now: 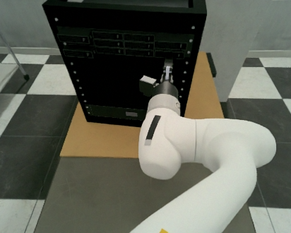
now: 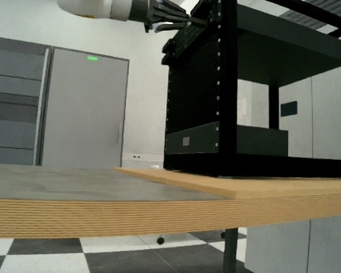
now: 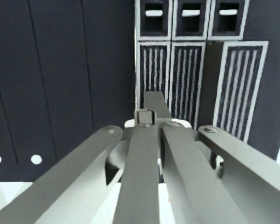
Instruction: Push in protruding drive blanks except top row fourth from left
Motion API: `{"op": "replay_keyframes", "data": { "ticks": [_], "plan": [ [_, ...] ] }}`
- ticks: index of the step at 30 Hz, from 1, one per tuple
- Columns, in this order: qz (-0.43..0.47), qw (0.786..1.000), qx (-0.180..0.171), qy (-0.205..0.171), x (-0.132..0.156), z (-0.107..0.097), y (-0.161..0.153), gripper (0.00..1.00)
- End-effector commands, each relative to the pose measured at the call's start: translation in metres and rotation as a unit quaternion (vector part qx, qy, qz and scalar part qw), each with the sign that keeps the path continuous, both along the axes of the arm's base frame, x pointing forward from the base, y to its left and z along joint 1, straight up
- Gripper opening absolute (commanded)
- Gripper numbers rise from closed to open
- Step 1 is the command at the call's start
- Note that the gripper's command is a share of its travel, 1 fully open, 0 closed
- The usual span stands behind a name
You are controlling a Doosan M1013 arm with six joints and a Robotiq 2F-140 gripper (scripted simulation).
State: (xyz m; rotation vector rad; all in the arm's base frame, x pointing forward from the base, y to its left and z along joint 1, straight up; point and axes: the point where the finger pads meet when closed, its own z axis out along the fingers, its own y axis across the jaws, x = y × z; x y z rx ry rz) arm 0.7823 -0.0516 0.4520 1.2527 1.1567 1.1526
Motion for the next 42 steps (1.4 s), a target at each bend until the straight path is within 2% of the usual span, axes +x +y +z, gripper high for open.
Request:
{"op": "replay_keyframes", "data": {
  "ticks": [1, 19, 34, 42],
  "plan": [
    [0.002, 1.0, -0.002, -0.003, 0.004, 0.004, 0.003, 0.1],
    [0.002, 1.0, -0.002, -0.003, 0.001, 0.004, 0.003, 0.1],
    [0.002, 1.0, -0.002, -0.003, -0.071, 0.004, 0.008, 0.1],
    [0.002, 1.0, -0.002, -0.003, -0.078, 0.004, 0.009, 0.1]
  ]
}}
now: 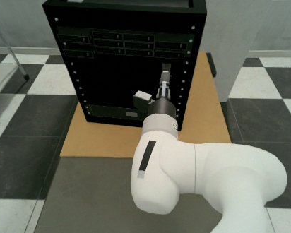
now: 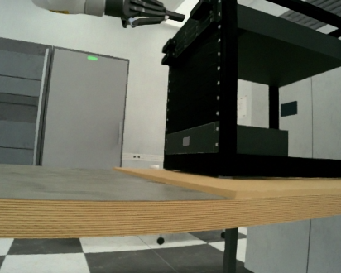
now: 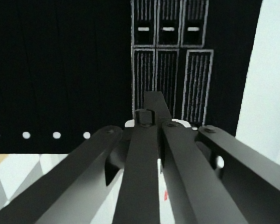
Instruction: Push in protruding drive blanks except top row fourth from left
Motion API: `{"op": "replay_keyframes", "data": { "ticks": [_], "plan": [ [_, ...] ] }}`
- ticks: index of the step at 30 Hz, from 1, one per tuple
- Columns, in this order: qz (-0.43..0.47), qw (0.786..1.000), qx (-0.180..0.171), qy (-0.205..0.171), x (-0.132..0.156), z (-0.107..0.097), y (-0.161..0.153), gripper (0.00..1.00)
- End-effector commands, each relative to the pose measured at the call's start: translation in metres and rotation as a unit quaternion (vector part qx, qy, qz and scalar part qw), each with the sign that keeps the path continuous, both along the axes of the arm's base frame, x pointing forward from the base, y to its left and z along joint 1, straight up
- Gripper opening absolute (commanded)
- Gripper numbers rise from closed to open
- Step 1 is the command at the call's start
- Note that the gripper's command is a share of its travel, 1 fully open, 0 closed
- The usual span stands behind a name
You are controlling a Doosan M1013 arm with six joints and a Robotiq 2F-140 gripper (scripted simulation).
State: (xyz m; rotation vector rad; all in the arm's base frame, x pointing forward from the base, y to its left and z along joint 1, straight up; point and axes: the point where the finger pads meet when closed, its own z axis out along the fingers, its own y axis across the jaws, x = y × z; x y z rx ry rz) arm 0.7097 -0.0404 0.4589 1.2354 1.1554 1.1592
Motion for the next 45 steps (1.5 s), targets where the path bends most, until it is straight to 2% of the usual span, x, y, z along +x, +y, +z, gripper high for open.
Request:
{"op": "replay_keyframes", "data": {
  "ticks": [1, 45],
  "plan": [
    [-0.002, 1.0, 0.002, 0.003, -0.0058, -0.0031, -0.0023, 0.1],
    [-0.002, 1.0, 0.002, 0.003, -0.0053, -0.0032, 0.0054, 0.1]
  ]
}}
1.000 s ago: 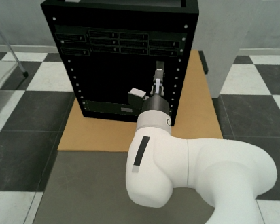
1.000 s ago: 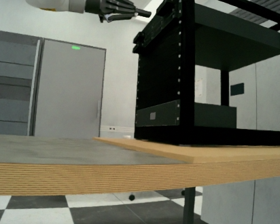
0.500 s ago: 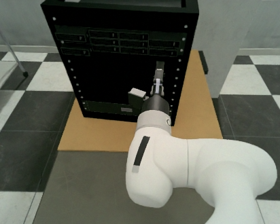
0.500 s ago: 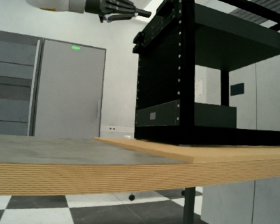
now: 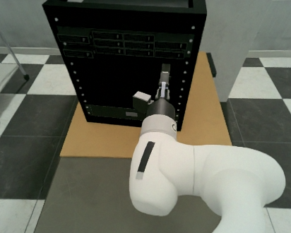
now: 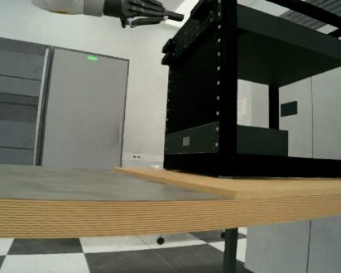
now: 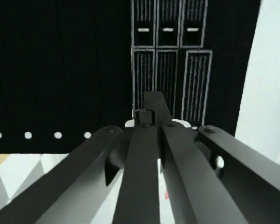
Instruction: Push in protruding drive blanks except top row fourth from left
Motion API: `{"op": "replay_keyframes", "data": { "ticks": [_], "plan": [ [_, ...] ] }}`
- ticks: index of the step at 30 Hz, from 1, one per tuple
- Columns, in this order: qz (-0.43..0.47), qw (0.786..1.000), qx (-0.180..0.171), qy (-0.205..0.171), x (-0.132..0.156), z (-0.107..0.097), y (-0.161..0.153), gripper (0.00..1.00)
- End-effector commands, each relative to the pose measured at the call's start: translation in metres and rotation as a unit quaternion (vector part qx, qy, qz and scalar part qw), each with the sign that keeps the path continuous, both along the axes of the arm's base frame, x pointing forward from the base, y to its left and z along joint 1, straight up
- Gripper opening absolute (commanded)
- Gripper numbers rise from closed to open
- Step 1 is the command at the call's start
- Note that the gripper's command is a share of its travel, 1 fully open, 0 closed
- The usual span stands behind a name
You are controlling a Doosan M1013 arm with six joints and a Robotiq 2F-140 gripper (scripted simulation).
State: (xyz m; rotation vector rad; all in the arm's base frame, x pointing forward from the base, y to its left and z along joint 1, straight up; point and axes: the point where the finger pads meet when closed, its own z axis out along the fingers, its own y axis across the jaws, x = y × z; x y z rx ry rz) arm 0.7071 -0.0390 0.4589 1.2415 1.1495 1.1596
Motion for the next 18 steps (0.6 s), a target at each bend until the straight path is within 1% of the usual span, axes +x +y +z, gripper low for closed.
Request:
{"op": "replay_keyframes", "data": {
  "ticks": [1, 8, 15, 18],
  "plan": [
    [0.001, 1.0, -0.001, 0.003, -0.003, -0.003, 0.005, 0.1],
    [0.001, 1.0, -0.001, 0.003, -0.002, -0.004, 0.02, 0.1],
    [0.001, 1.0, -0.001, 0.003, -0.001, -0.004, 0.043, 0.1],
    [0.001, 1.0, -0.001, 0.003, -0.001, -0.004, 0.047, 0.1]
  ]
}}
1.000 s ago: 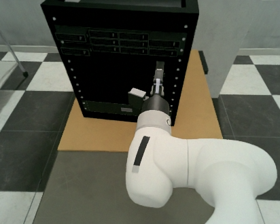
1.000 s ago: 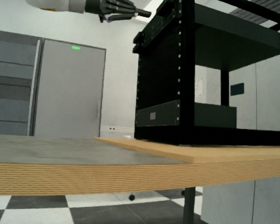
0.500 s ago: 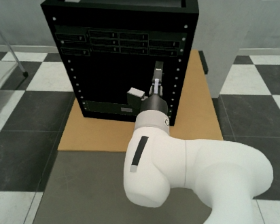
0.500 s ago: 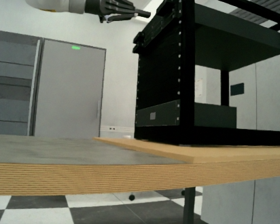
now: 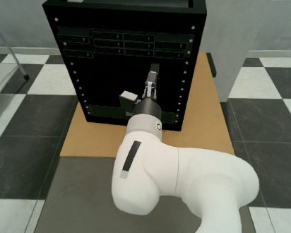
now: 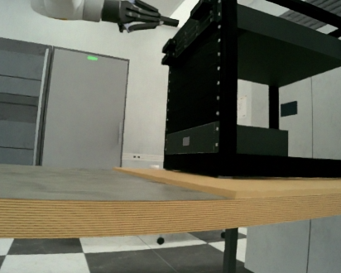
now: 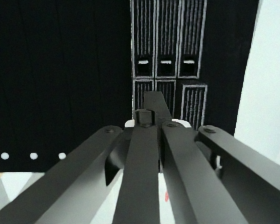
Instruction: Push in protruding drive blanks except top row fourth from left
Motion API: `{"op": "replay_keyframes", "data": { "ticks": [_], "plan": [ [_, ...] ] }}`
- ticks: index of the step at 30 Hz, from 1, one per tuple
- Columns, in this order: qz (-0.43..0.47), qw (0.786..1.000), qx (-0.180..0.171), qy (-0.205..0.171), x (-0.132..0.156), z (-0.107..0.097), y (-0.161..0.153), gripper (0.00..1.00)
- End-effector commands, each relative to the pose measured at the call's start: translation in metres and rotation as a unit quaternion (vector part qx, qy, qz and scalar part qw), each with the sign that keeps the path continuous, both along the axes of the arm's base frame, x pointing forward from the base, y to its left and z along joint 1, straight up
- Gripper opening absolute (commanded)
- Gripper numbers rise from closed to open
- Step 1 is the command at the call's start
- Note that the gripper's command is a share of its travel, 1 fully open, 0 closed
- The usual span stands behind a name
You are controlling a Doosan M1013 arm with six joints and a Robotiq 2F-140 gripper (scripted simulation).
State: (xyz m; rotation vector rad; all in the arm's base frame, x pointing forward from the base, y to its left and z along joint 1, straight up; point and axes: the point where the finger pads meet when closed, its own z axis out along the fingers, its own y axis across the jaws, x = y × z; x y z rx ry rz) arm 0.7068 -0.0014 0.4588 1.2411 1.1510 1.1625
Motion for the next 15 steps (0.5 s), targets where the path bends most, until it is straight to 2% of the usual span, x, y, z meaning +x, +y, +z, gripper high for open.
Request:
{"op": "replay_keyframes", "data": {
  "ticks": [1, 15],
  "plan": [
    [-0.001, 1.0, -0.002, 0.003, 0.0, -0.004, 0.014, 0.1],
    [-0.001, 1.0, -0.002, 0.003, 0.003, -0.006, 0.077, 0.1]
  ]
}}
